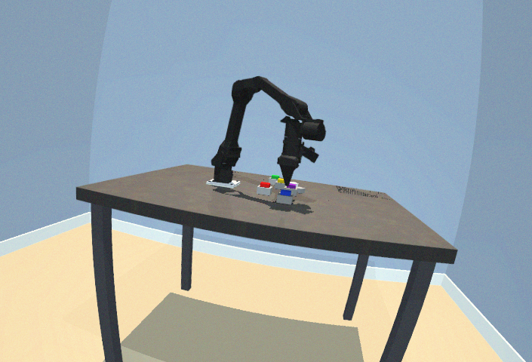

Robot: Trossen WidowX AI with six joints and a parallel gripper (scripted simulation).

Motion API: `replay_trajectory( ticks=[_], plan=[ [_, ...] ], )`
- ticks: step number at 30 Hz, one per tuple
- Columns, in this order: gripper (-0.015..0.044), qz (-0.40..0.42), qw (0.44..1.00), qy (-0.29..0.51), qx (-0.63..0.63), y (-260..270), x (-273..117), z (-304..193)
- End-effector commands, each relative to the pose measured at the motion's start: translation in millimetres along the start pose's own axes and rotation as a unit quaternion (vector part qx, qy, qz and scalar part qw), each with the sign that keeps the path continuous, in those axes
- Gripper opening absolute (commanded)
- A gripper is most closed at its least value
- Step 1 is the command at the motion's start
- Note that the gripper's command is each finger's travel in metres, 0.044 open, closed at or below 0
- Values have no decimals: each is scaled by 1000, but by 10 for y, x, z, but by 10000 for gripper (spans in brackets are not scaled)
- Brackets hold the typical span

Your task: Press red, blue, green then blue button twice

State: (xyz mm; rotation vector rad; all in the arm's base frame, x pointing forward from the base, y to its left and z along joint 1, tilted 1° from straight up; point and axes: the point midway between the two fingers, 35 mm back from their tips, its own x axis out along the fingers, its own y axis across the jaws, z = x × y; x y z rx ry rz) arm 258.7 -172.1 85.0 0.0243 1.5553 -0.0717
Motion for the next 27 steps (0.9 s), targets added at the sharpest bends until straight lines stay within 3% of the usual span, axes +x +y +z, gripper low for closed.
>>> replay_trajectory(
  ticks=[1,27],
  plan=[
    [20,1,1000,3,-3,-1,100,-5],
    [20,1,1000,3,-3,2,253,-11]
  ],
)
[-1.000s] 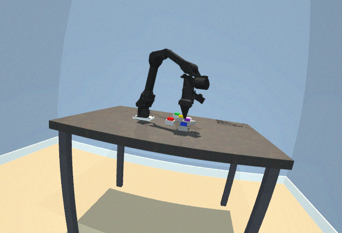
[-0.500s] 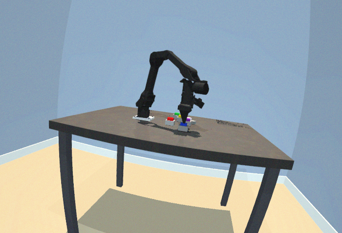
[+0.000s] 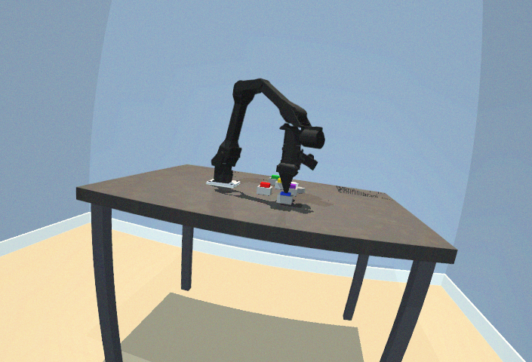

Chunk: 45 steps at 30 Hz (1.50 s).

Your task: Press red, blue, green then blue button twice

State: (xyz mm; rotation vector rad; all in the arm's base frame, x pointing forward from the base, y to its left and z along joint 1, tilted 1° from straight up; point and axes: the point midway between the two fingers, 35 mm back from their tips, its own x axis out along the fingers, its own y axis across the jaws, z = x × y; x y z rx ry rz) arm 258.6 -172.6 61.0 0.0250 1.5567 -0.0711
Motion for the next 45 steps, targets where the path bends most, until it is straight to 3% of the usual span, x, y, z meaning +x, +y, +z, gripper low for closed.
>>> replay_trajectory(
  ticks=[1,6,10,45],
  plan=[
    [20,1,1000,2,-3,0,13,-6],
    [20,0,1000,0,0,-1,-24,1],
    [20,1,1000,2,-3,-1,-328,-4],
    [20,1,1000,2,-3,0,13,-6]
  ],
)
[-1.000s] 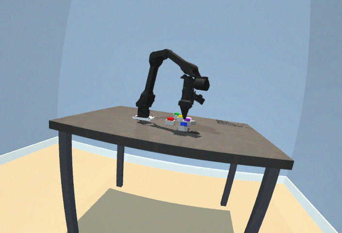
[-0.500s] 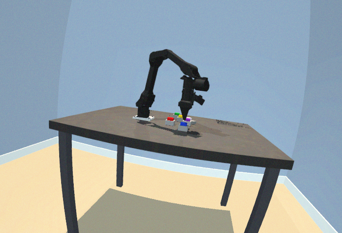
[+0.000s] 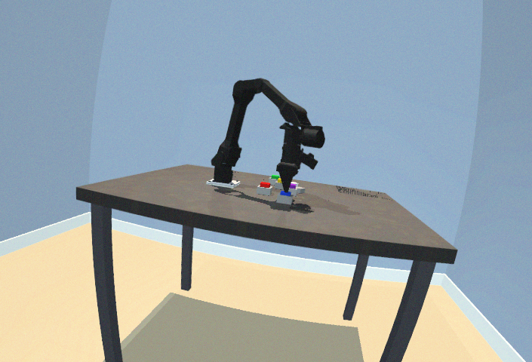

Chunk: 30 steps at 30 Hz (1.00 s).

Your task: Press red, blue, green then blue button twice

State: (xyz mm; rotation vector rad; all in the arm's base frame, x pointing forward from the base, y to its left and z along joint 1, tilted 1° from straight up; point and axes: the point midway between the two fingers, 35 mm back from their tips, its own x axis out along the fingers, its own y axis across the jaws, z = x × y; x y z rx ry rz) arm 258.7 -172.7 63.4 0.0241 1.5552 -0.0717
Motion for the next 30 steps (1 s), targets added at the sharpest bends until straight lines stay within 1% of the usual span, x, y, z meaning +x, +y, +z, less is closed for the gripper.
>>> replay_trajectory(
  ticks=[1,16,18,20,27,30],
  plan=[
    [20,1,1000,3,-2,1,37,-8],
    [20,1,1000,3,-2,1,37,-8],
    [20,1,1000,2,-1,-1,-79,1],
    [20,1,1000,3,-2,-1,-277,-3],
    [20,1,1000,3,-2,0,-304,-5],
    [99,2,1000,2,-6,103,-321,50]
  ],
)
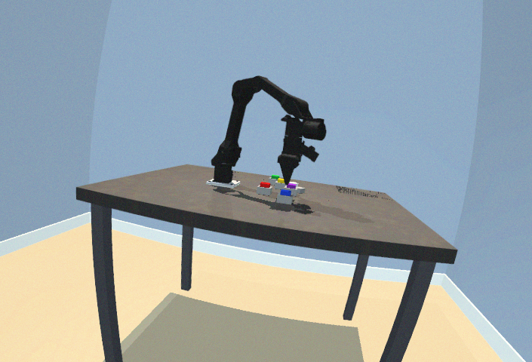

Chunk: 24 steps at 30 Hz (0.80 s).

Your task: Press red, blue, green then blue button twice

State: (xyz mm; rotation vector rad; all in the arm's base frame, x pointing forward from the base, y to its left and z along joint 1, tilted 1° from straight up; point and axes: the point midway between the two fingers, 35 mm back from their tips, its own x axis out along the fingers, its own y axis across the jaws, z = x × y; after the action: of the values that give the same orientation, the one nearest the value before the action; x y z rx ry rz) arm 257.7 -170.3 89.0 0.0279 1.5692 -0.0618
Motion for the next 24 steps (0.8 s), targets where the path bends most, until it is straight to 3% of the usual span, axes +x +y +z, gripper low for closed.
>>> replay_trajectory(
  ticks=[1,12,24],
  plan=[
    [125,-2,1000,-5,-7,169,-78,97],
    [400,6,1000,-9,-29,1580,-316,428],
    [400,13,1000,-5,-8,3121,-606,59]
  ],
)
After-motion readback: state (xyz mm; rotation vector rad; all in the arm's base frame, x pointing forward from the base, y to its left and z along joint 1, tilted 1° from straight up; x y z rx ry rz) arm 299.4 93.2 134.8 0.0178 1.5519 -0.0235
